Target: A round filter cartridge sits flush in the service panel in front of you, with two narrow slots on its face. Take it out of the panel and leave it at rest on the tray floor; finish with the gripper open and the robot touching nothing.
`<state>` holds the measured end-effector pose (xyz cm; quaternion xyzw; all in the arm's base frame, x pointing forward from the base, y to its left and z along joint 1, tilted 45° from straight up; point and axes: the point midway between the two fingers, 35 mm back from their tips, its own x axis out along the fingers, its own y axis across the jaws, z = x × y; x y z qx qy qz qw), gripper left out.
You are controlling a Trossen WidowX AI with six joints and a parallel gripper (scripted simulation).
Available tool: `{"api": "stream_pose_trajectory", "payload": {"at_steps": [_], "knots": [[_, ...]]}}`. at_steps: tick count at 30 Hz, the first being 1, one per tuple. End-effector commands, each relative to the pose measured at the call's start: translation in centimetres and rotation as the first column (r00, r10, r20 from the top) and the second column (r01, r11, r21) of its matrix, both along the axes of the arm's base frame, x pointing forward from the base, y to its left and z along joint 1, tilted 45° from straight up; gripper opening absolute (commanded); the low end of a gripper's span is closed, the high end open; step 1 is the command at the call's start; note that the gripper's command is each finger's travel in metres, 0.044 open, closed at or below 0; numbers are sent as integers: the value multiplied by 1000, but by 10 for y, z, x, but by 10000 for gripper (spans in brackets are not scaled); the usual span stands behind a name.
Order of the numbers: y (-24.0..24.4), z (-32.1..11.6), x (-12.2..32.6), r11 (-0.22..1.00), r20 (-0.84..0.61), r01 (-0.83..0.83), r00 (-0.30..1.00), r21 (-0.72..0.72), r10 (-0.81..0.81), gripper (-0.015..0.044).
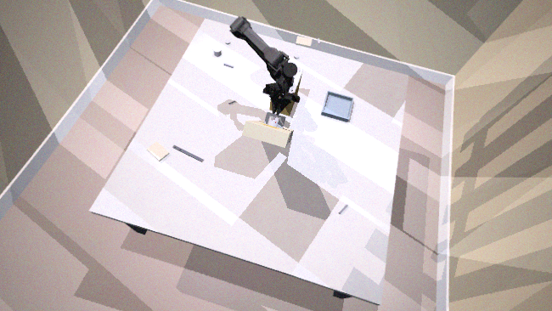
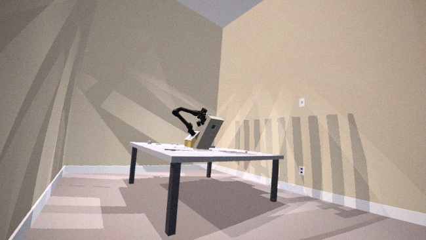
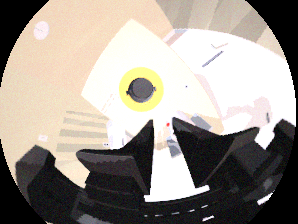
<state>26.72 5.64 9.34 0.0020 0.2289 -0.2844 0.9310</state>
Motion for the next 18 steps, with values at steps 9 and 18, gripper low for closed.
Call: {"api": "stream_pose_trajectory", "payload": {"at_steps": [9, 18], "knots": [[48, 52, 28, 1000, 12, -1, 1000, 15, 1, 247], [64, 69, 25, 999, -52, -13, 999, -32, 11, 378]]}}
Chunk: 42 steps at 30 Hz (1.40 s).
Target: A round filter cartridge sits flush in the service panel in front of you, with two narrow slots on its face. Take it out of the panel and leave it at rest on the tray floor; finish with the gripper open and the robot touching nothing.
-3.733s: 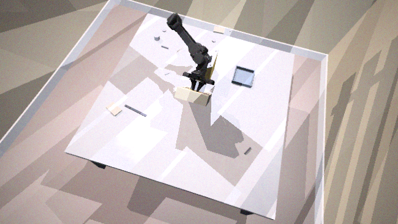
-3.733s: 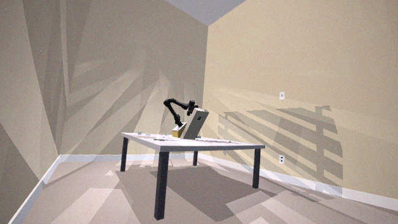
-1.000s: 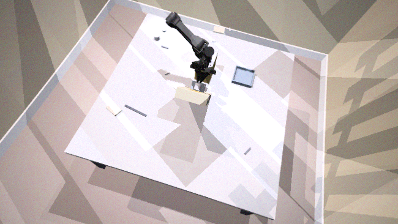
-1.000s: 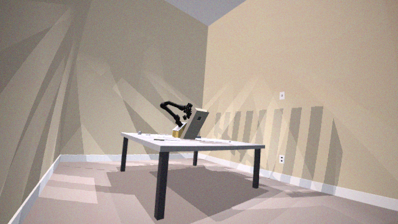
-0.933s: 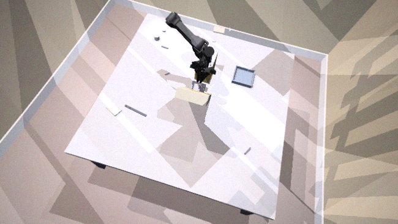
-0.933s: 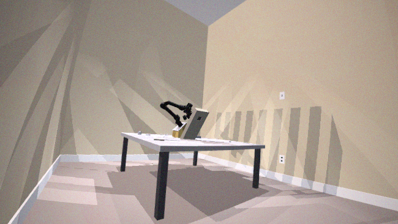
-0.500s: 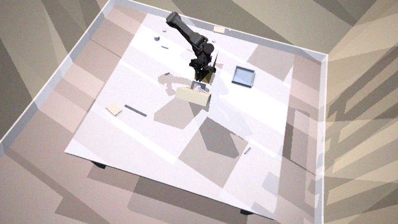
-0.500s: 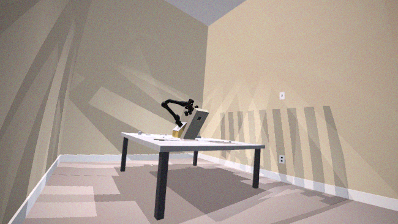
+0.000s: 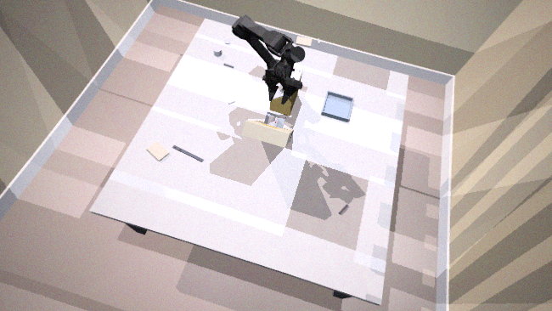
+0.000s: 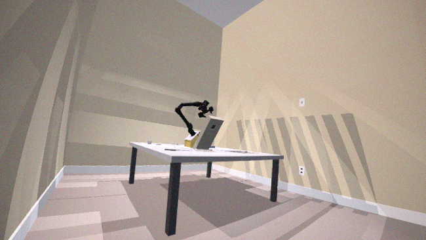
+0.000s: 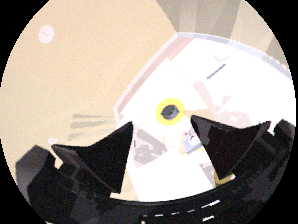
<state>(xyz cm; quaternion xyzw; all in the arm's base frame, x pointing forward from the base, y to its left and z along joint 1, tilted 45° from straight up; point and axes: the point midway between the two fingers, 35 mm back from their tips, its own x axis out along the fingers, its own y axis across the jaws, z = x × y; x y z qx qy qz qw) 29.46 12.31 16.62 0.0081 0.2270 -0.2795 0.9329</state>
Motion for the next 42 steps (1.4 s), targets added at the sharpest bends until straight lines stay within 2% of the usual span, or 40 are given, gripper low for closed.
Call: {"api": "stream_pose_trajectory", "payload": {"at_steps": [1, 3, 5, 6, 8, 42], "knots": [[-12, -14, -6, 995, -146, -24, 989, -102, 9, 352], [-35, -39, -18, 973, -354, -87, 935, -214, 6, 305], [-58, -61, -34, 943, -552, -171, 834, -286, -16, 305], [-68, -69, -42, 930, -627, -210, 778, -302, -28, 305], [-75, -76, -49, 920, -684, -241, 728, -310, -39, 305], [-106, -104, -31, 920, -683, -241, 730, -310, -39, 305]]}}
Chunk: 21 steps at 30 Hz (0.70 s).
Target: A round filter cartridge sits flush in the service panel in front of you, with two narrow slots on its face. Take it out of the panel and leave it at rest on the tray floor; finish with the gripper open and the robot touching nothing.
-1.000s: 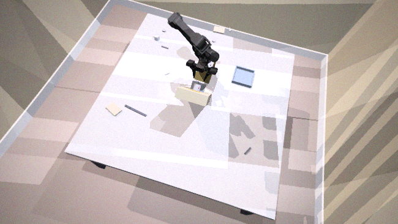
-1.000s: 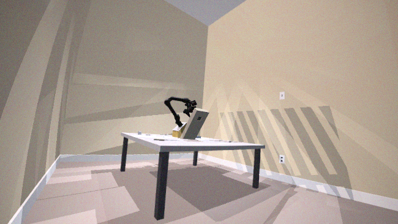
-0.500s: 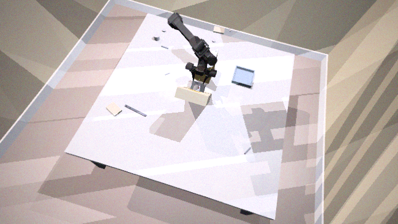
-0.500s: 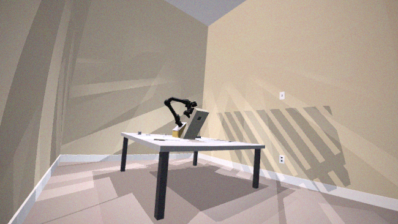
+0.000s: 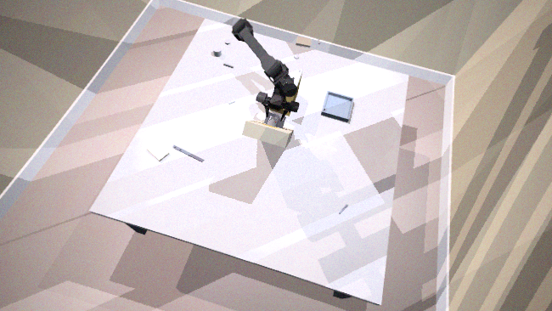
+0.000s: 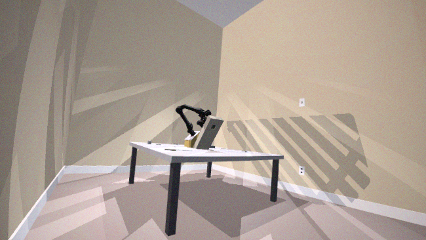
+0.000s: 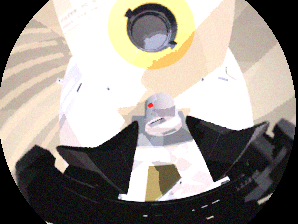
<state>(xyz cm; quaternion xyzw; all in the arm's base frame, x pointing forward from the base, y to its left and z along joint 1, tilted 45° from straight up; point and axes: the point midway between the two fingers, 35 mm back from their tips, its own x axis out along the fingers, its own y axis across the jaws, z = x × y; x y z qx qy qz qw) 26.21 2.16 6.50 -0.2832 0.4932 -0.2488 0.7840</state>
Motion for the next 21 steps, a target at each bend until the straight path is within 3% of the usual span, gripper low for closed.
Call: {"api": "stream_pose_trajectory", "payload": {"at_steps": [1, 4, 7, 15, 21], "knots": [[-6, -4, 2, 1000, 0, -3, 1000, -7, 3, 305], [-8, -5, 3, 1000, 0, -3, 1000, -7, 3, 305], [-5, -3, 2, 1000, 1, 1, 1000, -2, -1, 226], [-5, -3, 2, 1000, 1, 1, 1000, -2, -1, 173], [-2, 0, 5, 1000, 0, 0, 1000, -2, 0, 15]]}}
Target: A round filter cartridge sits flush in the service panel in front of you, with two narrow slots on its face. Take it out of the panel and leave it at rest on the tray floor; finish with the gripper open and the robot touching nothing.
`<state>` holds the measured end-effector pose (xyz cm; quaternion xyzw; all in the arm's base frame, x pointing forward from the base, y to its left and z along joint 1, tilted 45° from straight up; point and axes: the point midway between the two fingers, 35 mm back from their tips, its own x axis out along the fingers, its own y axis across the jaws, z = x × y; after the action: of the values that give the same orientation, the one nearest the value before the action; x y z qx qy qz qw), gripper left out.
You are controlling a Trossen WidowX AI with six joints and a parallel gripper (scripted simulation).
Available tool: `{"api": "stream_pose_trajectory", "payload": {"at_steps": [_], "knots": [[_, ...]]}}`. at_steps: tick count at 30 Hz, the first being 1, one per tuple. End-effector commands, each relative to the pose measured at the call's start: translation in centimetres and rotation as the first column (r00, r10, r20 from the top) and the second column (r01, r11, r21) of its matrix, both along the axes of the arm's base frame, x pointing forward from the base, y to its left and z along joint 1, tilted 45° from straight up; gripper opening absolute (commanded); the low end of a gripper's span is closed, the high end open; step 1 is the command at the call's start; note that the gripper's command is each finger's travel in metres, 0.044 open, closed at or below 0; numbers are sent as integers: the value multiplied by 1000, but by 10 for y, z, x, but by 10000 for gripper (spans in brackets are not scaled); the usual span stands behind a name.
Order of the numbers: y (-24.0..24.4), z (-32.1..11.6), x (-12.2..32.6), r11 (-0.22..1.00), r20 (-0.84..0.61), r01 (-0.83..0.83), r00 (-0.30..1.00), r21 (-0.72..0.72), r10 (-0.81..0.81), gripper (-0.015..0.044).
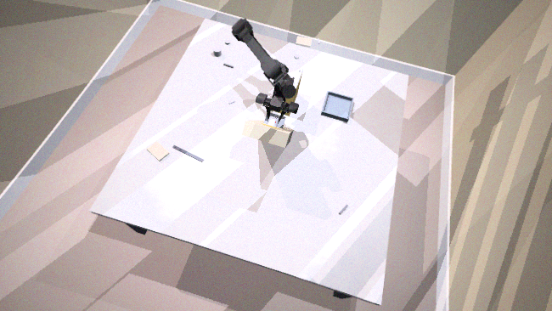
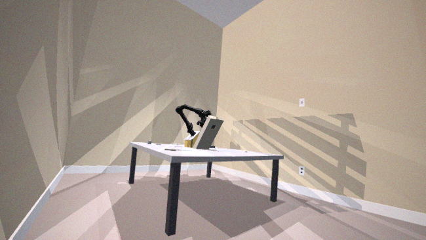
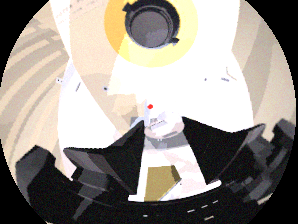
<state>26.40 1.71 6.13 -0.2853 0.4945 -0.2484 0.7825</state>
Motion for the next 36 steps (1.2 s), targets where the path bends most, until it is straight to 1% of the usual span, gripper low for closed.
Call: {"api": "stream_pose_trajectory", "payload": {"at_steps": [1, 6, 10, 26, 29, 36], "knots": [[4, 5, 6, 1000, 5, 1, 1000, 2, -1, 0], [11, 14, 16, 1000, 3, 0, 1000, 2, 0, 0], [15, 16, 16, 1000, 2, 0, 1000, 4, 0, 0], [74, 71, -16, 1000, -1, 0, 1000, 4, 0, 0], [77, 70, -15, 1000, -1, 0, 1000, 4, 0, 0], [98, 44, -8, 1000, 0, 0, 1000, 6, 0, 0]]}}
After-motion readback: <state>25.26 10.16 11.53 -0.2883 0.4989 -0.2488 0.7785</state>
